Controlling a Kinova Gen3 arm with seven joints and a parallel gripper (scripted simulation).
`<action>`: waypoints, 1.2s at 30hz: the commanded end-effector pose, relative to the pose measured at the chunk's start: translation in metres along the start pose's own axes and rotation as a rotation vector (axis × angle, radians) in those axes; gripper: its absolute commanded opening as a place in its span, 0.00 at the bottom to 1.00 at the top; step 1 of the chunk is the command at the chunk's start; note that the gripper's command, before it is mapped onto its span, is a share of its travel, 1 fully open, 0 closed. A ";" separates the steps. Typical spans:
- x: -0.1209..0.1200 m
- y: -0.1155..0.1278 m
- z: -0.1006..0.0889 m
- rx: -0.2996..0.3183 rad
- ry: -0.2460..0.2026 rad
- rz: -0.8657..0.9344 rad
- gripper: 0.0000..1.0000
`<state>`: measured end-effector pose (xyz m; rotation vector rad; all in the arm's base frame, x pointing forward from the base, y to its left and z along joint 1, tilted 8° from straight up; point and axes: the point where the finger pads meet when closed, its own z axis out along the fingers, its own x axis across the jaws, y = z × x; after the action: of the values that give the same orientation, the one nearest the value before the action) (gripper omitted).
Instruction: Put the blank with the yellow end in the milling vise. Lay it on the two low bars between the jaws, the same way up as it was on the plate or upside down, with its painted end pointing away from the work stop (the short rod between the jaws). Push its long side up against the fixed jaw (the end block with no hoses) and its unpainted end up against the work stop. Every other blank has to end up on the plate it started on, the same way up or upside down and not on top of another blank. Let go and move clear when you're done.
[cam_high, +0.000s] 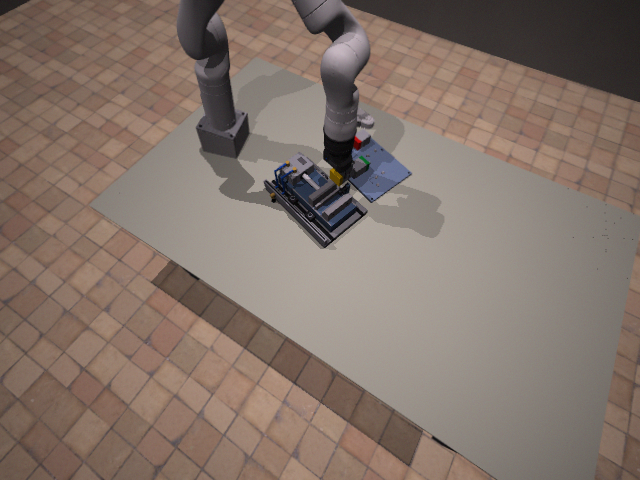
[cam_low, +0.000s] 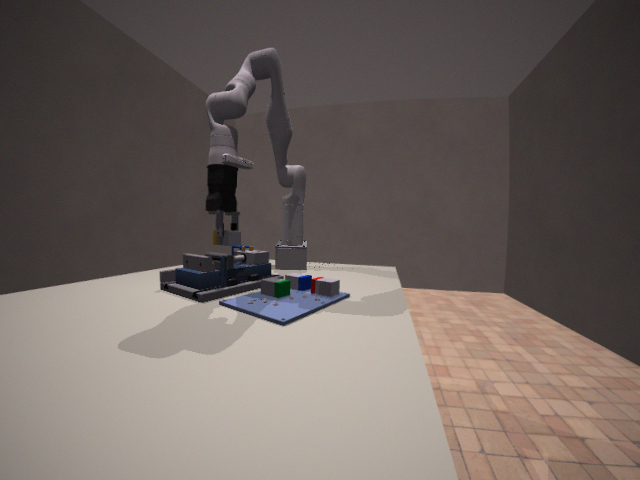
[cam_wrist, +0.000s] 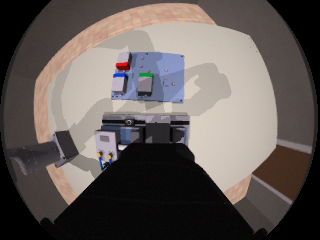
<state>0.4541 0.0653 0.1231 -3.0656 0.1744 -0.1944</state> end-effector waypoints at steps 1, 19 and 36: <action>0.003 0.008 0.000 0.007 0.004 0.005 0.00; 0.013 0.055 -0.001 0.002 0.007 -0.001 0.00; 0.020 0.081 0.000 0.002 0.012 0.005 0.00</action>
<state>0.4651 -0.0182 0.1190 -3.0631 0.1839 -0.2102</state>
